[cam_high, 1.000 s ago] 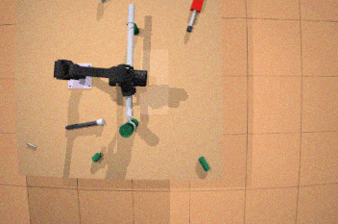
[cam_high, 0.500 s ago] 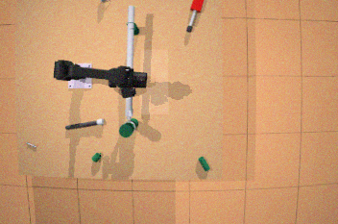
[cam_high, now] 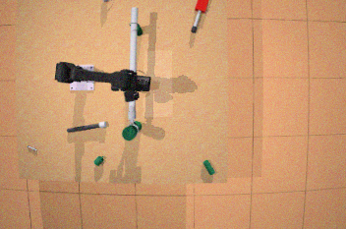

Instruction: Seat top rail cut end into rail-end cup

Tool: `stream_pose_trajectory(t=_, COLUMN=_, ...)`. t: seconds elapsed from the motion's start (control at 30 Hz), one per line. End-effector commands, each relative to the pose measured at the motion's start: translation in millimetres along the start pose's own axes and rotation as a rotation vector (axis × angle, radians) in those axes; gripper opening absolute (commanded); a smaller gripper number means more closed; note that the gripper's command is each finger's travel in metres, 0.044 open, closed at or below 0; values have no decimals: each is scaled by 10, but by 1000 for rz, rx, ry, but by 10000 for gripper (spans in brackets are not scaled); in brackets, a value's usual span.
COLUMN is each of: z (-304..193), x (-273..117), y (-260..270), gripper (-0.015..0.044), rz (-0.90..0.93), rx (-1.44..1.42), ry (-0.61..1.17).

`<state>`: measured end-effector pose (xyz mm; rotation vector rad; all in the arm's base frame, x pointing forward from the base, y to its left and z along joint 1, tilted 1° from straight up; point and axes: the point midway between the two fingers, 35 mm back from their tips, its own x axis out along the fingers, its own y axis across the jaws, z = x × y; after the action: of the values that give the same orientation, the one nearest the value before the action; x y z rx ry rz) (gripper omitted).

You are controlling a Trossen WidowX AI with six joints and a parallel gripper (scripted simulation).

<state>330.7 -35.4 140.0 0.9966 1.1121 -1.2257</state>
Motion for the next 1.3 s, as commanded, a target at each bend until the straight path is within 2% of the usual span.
stream_pose_trajectory(t=0.0, z=81, x=-26, y=6, gripper=0, rz=6, rx=2, ry=-16)
stream_pose_trajectory(t=1.27, z=173, x=11, y=-1, gripper=0, rz=-3, rx=-2, ry=-1)
